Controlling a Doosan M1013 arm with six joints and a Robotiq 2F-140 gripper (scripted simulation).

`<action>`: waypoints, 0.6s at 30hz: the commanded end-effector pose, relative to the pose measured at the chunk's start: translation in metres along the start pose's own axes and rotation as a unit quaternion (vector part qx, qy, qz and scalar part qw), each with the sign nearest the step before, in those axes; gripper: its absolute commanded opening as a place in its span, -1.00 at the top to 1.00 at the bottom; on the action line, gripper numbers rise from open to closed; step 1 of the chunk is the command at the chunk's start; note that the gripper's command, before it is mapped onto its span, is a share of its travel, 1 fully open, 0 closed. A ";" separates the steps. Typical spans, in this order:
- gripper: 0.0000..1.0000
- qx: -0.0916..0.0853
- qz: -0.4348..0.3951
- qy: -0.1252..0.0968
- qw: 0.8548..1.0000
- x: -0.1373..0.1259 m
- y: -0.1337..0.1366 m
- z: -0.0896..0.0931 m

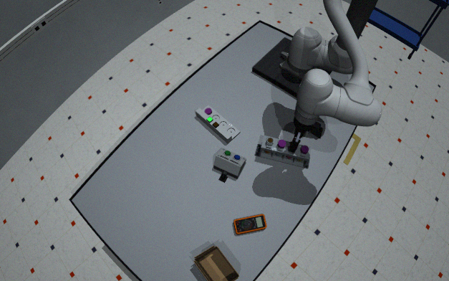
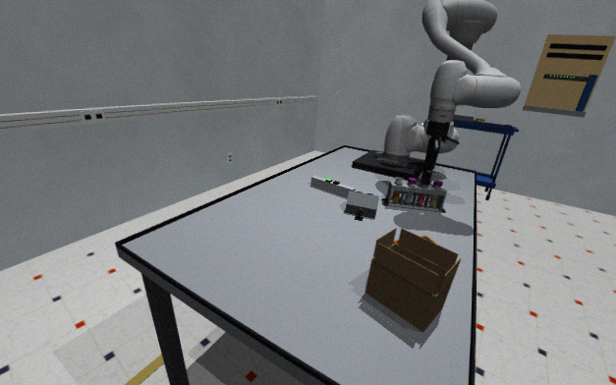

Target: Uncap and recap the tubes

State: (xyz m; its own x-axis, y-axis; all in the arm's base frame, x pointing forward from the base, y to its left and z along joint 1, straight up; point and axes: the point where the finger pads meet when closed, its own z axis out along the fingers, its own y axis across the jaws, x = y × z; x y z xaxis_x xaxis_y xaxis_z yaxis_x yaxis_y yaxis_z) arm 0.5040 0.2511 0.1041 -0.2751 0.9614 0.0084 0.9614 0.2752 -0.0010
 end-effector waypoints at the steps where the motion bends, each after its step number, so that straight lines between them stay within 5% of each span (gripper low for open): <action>1: 0.41 -0.001 0.050 -0.005 0.999 0.000 0.000 -0.001; 6: 0.41 -0.001 0.126 -0.005 0.992 0.000 0.000 -0.001; 10: 0.41 -0.001 0.126 -0.005 0.992 0.000 0.000 -0.001; 11: 0.18 -0.001 0.126 -0.005 0.992 0.000 0.000 0.000; 18: 0.18 -0.001 0.126 -0.005 0.992 0.000 0.000 0.000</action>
State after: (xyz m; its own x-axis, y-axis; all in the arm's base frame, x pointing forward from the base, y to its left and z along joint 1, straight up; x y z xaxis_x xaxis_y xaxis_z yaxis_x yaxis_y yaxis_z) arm 0.5039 0.2512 0.1033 -0.0264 0.9996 -0.0027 0.9997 0.0264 0.0003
